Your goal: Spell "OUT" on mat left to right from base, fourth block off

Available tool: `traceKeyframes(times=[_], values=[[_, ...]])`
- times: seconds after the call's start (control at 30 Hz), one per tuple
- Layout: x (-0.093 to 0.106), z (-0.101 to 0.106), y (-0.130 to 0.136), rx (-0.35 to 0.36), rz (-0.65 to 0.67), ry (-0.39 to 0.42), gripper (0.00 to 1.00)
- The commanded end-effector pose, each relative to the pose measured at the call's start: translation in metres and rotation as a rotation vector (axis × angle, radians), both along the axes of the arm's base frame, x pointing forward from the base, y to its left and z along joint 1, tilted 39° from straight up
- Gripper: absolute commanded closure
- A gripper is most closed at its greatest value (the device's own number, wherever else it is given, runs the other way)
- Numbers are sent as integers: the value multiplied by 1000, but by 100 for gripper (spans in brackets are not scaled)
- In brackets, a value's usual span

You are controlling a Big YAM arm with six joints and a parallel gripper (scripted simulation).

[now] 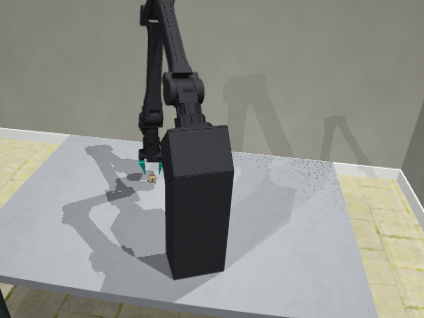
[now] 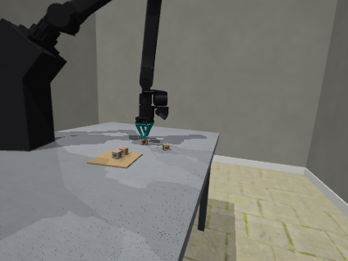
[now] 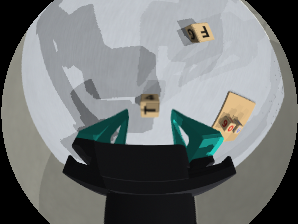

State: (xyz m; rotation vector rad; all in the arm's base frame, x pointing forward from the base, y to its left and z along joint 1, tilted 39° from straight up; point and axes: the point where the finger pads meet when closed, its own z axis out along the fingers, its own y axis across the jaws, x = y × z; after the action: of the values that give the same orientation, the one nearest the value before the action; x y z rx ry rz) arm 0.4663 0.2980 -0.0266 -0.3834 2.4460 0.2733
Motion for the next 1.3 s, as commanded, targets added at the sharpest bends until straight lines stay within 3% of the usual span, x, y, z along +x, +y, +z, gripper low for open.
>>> traceKeyframes(times=[0.0,0.9,1.27], values=[[8,4,-4,5,-3,-18,42],[26,-24,5,3,-2,-15,42],[26,-19,5,8,-3,-21,42]])
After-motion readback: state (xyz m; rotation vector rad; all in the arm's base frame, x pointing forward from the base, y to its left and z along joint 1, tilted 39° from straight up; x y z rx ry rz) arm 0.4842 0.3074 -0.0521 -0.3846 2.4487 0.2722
